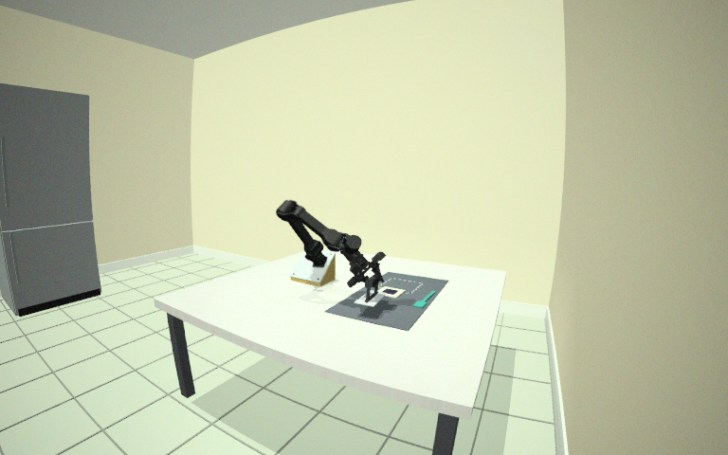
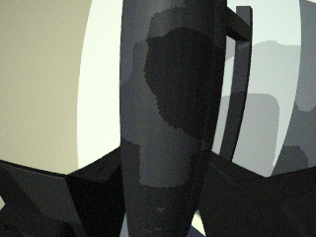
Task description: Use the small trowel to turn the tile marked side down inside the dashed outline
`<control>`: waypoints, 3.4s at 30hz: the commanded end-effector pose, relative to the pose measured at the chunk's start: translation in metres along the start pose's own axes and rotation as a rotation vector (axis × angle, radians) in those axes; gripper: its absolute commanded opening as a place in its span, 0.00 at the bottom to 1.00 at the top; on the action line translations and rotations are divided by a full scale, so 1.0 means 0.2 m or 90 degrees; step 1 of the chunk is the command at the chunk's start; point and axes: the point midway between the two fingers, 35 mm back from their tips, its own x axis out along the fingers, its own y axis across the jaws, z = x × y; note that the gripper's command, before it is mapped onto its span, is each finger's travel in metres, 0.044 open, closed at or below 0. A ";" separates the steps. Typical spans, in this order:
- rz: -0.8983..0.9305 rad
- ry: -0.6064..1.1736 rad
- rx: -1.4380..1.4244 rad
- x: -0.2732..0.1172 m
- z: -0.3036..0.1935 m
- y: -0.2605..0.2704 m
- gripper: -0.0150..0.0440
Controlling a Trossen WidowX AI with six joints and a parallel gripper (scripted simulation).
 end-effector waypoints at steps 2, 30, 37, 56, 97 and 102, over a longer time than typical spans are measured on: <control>0.006 -0.034 0.021 -0.01 -0.07 0.01 0.25; 0.014 -0.092 0.064 0.03 -0.20 -0.09 0.25; 0.015 -0.093 0.064 0.06 -0.21 -0.13 0.25; 0.014 -0.092 0.065 0.09 -0.31 -0.13 0.25; 0.021 -0.048 0.116 0.01 -0.46 0.00 0.25; 0.021 -0.048 0.117 -0.01 -0.49 0.04 0.25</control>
